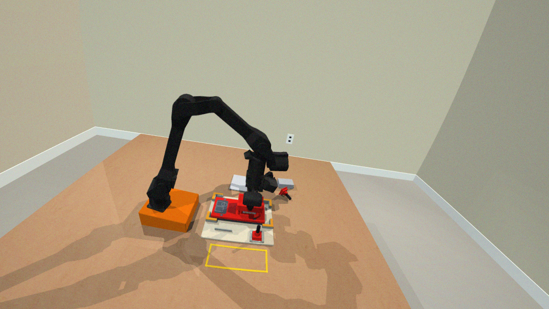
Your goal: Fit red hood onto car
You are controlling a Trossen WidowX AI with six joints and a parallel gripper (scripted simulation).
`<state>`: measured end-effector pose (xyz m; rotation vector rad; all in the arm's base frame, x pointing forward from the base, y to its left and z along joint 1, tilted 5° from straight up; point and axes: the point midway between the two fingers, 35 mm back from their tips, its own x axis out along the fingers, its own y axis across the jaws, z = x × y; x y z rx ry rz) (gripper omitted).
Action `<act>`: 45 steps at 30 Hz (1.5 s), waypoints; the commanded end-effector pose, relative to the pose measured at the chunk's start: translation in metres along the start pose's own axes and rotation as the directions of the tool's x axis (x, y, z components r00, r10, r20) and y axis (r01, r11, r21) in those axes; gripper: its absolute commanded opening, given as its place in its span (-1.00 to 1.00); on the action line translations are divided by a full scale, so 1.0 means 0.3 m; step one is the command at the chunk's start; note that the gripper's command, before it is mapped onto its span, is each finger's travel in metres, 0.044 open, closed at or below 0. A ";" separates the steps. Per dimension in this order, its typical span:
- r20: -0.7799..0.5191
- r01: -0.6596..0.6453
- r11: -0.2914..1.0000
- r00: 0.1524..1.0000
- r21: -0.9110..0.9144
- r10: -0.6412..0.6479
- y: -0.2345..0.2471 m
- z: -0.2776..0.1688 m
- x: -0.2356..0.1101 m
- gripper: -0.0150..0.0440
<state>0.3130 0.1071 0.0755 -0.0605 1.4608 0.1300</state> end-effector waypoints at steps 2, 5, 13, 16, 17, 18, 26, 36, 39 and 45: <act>-0.001 -0.004 1.000 1.000 -0.005 0.004 0.003 0.001 0.003 -0.49; -0.001 -0.004 1.000 1.000 -0.005 0.004 0.003 0.001 0.003 -0.49; -0.001 -0.004 1.000 1.000 -0.005 0.004 0.003 0.001 0.003 -0.49; -0.001 -0.004 1.000 1.000 -0.005 0.004 0.003 0.001 0.003 -0.49; -0.001 -0.004 1.000 1.000 -0.005 0.004 0.003 0.001 0.004 -0.49; -0.001 -0.004 1.000 1.000 -0.005 0.004 0.003 0.001 0.005 -0.49; -0.001 -0.004 1.000 1.000 -0.005 0.004 0.003 0.001 0.016 -0.49; -0.001 -0.004 1.000 1.000 -0.005 0.004 0.003 0.001 0.031 -0.49; -0.001 -0.004 1.000 1.000 -0.005 0.004 0.003 0.001 0.036 -0.49; -0.001 -0.004 1.000 1.000 -0.005 0.004 0.003 0.001 0.045 -0.49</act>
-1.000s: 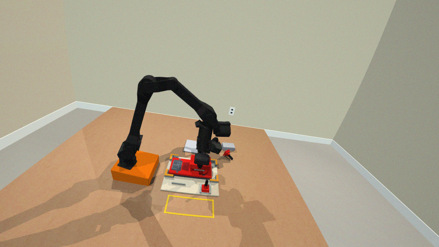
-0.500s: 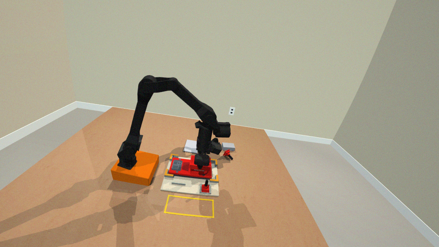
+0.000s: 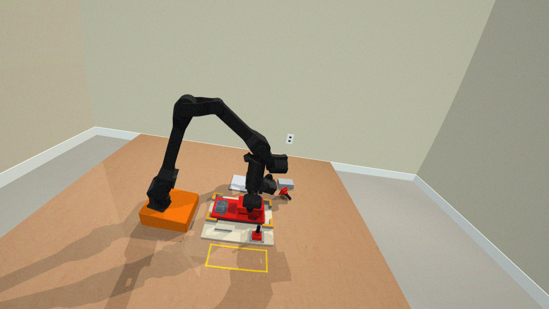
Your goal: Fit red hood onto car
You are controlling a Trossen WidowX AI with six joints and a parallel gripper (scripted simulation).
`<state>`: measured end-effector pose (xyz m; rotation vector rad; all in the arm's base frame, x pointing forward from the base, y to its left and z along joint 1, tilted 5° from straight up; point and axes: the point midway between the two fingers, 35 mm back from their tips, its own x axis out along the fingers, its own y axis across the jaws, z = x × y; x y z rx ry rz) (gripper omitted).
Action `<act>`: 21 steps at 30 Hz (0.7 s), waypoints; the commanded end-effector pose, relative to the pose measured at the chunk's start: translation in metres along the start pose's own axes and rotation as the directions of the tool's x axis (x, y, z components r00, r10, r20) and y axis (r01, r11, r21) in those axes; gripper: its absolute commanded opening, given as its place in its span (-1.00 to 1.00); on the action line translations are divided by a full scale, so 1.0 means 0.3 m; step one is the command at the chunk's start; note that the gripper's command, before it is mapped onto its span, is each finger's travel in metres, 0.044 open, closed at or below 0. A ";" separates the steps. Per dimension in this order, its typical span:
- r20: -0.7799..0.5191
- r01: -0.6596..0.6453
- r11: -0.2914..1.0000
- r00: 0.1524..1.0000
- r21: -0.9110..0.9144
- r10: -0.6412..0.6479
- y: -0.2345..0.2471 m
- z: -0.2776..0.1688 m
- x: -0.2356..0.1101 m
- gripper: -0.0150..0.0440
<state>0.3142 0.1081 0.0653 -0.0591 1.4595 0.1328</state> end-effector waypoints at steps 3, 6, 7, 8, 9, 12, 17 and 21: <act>-0.002 -0.001 1.000 1.000 -0.004 0.001 0.001 0.000 0.015 -0.49; -0.002 -0.001 1.000 1.000 -0.004 0.001 0.001 0.000 0.018 -0.49; -0.002 -0.001 1.000 1.000 -0.004 0.001 0.001 0.000 0.017 -0.49; -0.002 -0.001 1.000 1.000 -0.004 0.001 0.001 0.000 0.017 -0.49; -0.002 -0.001 1.000 1.000 -0.004 0.001 0.001 0.001 0.016 -0.49; -0.002 -0.001 1.000 1.000 -0.004 0.001 0.001 0.001 0.011 -0.49; -0.001 -0.001 1.000 1.000 -0.003 0.001 0.001 0.001 0.003 -0.49; -0.001 -0.001 1.000 1.000 -0.003 0.001 0.001 0.001 -0.003 -0.49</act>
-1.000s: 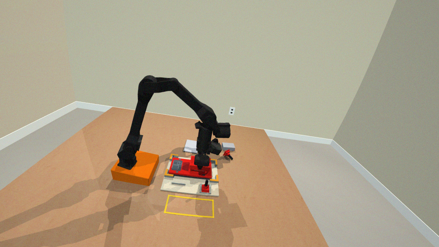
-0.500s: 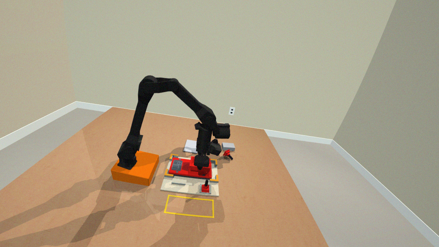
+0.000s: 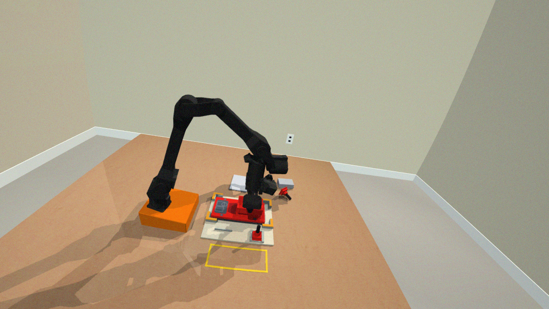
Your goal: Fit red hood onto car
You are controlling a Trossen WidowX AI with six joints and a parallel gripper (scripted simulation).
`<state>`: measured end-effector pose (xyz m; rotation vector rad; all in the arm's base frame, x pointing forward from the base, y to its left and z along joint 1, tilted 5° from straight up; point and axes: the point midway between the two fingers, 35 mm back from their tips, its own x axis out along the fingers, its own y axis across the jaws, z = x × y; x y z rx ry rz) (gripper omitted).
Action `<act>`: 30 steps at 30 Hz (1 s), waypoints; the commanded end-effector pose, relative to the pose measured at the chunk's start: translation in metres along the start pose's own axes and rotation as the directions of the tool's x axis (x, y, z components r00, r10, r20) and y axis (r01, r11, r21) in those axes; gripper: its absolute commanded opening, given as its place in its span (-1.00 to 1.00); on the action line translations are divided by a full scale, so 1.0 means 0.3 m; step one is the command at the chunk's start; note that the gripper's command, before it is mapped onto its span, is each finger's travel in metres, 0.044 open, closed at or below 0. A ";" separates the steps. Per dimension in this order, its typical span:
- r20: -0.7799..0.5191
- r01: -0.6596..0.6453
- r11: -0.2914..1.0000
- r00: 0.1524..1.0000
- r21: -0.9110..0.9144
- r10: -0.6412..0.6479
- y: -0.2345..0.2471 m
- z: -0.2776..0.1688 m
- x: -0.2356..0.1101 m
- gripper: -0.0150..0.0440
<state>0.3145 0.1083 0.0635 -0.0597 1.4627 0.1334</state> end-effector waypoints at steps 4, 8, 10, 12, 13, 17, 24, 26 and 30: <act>0.002 -0.001 1.000 1.000 -0.002 0.001 0.001 0.000 -0.016 -0.49; 0.003 -0.001 1.000 1.000 -0.002 0.001 0.000 0.000 -0.022 -0.49; 0.003 -0.001 1.000 1.000 -0.002 0.001 0.000 0.000 -0.024 -0.49; 0.003 -0.001 1.000 1.000 -0.002 0.001 0.000 0.000 -0.022 -0.49; 0.003 -0.001 1.000 1.000 -0.002 0.001 0.000 0.000 -0.021 -0.49; 0.002 -0.001 1.000 1.000 -0.001 0.001 0.000 0.000 -0.015 -0.49; 0.002 -0.001 1.000 1.000 -0.001 0.001 0.001 0.001 -0.004 -0.49; 0.002 -0.001 1.000 1.000 -0.001 0.001 0.001 0.001 0.000 -0.49; 0.002 -0.001 1.000 1.000 -0.001 0.001 0.001 0.001 0.006 -0.49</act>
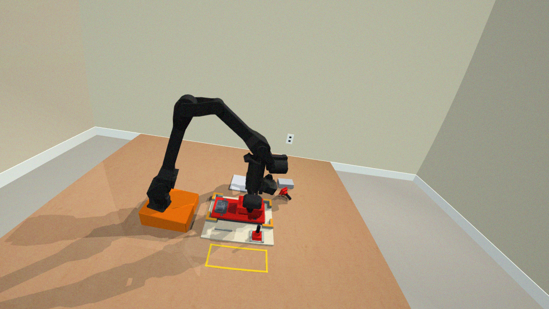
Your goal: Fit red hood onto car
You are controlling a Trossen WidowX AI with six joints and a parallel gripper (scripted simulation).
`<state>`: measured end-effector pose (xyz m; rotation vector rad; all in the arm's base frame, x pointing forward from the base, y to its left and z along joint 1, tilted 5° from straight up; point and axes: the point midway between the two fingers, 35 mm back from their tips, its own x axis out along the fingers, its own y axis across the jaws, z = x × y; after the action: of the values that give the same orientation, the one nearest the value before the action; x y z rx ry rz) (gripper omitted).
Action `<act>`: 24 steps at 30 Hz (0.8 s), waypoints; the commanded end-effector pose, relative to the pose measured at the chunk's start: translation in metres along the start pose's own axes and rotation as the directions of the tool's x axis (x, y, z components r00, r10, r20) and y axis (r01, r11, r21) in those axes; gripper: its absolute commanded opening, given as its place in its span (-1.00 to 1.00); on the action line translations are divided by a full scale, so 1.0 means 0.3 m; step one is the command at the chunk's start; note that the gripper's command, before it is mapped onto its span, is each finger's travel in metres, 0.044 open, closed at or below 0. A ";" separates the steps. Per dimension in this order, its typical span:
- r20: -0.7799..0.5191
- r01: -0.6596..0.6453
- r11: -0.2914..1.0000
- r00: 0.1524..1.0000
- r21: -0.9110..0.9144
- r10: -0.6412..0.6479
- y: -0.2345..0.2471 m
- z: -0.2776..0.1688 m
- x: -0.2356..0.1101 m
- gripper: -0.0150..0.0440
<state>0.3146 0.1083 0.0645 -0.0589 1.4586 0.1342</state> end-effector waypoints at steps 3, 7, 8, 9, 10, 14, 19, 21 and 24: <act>-0.002 0.000 1.000 1.000 -0.001 0.000 0.000 0.000 0.014 -0.49; -0.002 0.000 1.000 1.000 -0.001 0.000 0.000 0.000 0.020 -0.49; -0.002 0.000 1.000 1.000 -0.001 0.000 0.000 0.000 0.022 -0.49; -0.003 0.000 1.000 1.000 -0.001 0.000 0.000 0.000 0.023 -0.49; -0.003 0.000 1.000 1.000 -0.001 0.000 0.000 0.000 0.025 -0.49; -0.003 0.000 1.000 1.000 -0.001 0.000 0.000 0.000 0.031 -0.49; -0.003 0.000 1.000 1.000 -0.001 0.000 0.000 -0.001 0.038 -0.49; -0.002 0.000 1.000 1.000 -0.001 0.000 0.000 -0.001 0.037 -0.49; -0.001 0.000 1.000 1.000 0.000 0.000 -0.001 -0.001 0.032 -0.49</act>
<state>0.3153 0.1086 0.0549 -0.0592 1.4602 0.1339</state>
